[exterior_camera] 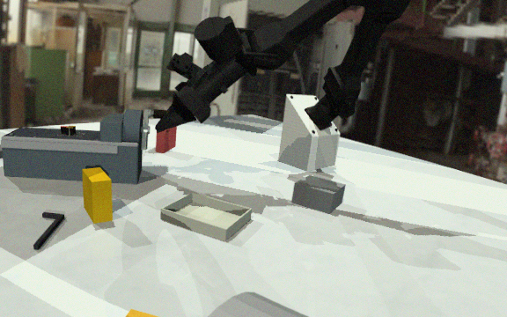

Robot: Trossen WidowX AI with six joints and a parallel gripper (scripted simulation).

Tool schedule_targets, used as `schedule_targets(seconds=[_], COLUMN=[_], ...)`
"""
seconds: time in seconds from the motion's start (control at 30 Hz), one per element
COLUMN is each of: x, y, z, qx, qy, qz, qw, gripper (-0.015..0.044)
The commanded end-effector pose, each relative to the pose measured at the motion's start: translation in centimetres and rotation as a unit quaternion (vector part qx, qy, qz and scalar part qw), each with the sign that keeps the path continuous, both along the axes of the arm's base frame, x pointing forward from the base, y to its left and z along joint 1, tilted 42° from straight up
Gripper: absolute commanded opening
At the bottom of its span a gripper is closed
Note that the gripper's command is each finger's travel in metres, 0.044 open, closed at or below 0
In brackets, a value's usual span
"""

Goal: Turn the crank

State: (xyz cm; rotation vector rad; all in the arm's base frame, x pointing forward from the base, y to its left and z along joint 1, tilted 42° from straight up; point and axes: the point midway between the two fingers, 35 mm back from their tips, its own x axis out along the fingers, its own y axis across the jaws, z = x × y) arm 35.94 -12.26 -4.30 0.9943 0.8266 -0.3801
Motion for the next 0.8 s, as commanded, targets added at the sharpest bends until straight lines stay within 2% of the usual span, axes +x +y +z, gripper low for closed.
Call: schedule_targets(seconds=[0.0, 0.5, 0.77], x=[0.0, 0.0, -0.5], y=[0.0, 0.0, -2.7], z=[0.0, 0.0, 3.0], qx=[0.0, 0.0, -0.001], qy=[0.0, 0.0, 0.0], qz=[0.0, 0.0, 0.0], qw=[1.0, 1.0, 1.0], gripper=[0.0052, 0.044, 0.044])
